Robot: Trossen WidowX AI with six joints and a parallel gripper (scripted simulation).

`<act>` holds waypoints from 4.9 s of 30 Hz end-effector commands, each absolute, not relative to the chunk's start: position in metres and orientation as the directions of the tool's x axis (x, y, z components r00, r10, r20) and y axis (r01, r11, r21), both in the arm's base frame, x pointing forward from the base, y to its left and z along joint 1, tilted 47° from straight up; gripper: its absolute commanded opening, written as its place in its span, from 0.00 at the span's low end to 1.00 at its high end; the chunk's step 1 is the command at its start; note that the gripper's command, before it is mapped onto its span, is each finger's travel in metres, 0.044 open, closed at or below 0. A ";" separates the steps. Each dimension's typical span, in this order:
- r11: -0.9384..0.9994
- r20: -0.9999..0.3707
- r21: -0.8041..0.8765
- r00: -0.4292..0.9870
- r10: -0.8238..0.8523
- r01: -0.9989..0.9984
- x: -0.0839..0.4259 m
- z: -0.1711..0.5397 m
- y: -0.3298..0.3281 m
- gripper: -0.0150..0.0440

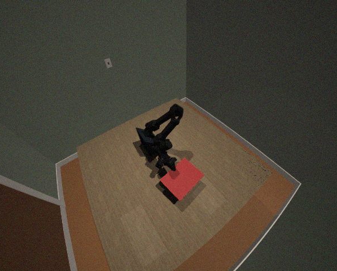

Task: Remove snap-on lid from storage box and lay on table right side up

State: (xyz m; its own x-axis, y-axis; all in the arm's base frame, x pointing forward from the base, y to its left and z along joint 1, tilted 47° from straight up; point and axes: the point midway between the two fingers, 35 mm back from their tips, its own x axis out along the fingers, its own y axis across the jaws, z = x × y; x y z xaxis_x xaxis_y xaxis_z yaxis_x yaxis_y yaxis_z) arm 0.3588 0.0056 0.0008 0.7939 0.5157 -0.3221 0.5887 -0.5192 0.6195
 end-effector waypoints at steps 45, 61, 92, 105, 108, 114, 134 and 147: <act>-0.523 -0.319 0.620 0.797 0.513 0.585 0.362 0.002 0.005 0.25; -0.523 -0.319 0.621 0.798 0.512 0.584 0.363 0.017 -0.011 0.25; -0.522 -0.319 0.622 0.798 0.511 0.583 0.375 0.047 -0.040 0.25; -0.522 -0.319 0.623 0.798 0.511 0.583 0.383 0.060 -0.051 0.25; -0.522 -0.319 0.623 0.798 0.511 0.583 0.386 0.063 -0.054 0.25; -0.522 -0.319 0.623 0.798 0.511 0.583 0.392 0.070 -0.060 0.25; -0.521 -0.320 0.623 0.798 0.511 0.583 0.392 0.088 -0.078 0.25; -0.521 -0.320 0.623 0.798 0.511 0.583 0.391 0.099 -0.091 0.25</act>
State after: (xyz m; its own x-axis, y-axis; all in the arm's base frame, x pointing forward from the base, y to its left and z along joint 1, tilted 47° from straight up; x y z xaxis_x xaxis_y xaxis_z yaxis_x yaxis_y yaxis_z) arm 0.3905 -0.0841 0.0909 0.7904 0.5170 -0.3286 0.5960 -0.5248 0.6078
